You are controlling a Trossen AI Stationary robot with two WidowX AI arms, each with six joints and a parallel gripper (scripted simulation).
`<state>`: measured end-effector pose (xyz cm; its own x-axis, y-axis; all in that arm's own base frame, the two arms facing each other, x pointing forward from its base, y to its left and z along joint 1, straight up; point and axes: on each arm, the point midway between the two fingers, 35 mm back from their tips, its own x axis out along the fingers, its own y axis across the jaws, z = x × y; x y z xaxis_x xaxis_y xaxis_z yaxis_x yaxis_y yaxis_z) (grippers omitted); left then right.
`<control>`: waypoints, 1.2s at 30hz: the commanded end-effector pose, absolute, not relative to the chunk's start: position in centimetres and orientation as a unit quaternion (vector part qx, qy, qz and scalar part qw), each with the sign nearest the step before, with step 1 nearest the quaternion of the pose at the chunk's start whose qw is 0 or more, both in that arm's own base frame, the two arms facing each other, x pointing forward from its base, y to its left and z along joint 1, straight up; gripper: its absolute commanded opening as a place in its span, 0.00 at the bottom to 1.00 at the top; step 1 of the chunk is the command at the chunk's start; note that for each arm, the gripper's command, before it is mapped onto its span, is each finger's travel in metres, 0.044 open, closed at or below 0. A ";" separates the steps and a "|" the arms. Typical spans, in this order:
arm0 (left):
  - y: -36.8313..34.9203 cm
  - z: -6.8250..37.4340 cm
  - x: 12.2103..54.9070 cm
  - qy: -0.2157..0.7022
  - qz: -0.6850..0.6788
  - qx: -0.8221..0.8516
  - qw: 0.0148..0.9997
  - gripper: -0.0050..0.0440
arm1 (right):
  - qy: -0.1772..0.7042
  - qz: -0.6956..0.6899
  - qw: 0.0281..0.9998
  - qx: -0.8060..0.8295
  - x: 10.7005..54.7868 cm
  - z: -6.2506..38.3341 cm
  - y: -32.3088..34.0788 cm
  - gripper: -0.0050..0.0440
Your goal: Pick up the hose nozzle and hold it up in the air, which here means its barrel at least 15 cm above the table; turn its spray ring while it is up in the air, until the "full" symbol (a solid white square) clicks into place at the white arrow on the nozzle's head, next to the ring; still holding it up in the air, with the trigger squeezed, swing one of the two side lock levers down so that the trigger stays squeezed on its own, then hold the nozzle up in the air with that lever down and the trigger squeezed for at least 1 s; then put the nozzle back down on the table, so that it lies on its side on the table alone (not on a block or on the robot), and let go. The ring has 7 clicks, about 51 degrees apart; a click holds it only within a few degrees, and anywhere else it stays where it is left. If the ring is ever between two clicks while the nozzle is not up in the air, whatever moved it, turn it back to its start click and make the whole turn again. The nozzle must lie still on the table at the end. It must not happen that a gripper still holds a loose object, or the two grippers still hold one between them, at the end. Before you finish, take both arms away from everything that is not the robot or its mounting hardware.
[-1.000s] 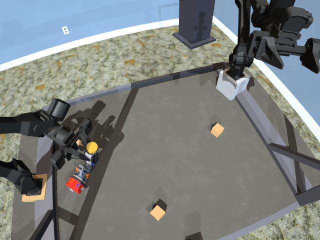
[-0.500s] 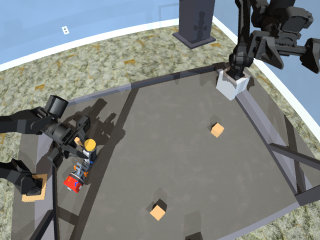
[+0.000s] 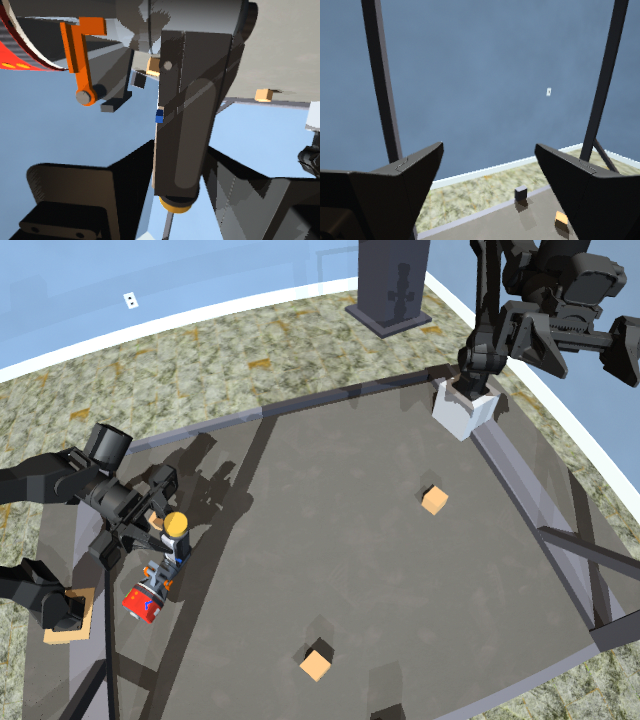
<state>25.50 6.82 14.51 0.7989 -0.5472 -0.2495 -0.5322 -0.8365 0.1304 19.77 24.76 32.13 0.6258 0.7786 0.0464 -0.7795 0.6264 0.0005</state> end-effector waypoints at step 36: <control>7.0 16.9 25.8 -0.287 -0.124 0.950 0.011 0.44 | -0.027 0.431 0.902 0.015 19.7 32.8 24.7 0.94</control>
<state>25.62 6.92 16.09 0.8019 -0.5463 -0.2421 -0.5357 -0.8367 0.1139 19.77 24.76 32.13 0.6258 0.7786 0.0464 -0.7795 0.6264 0.0005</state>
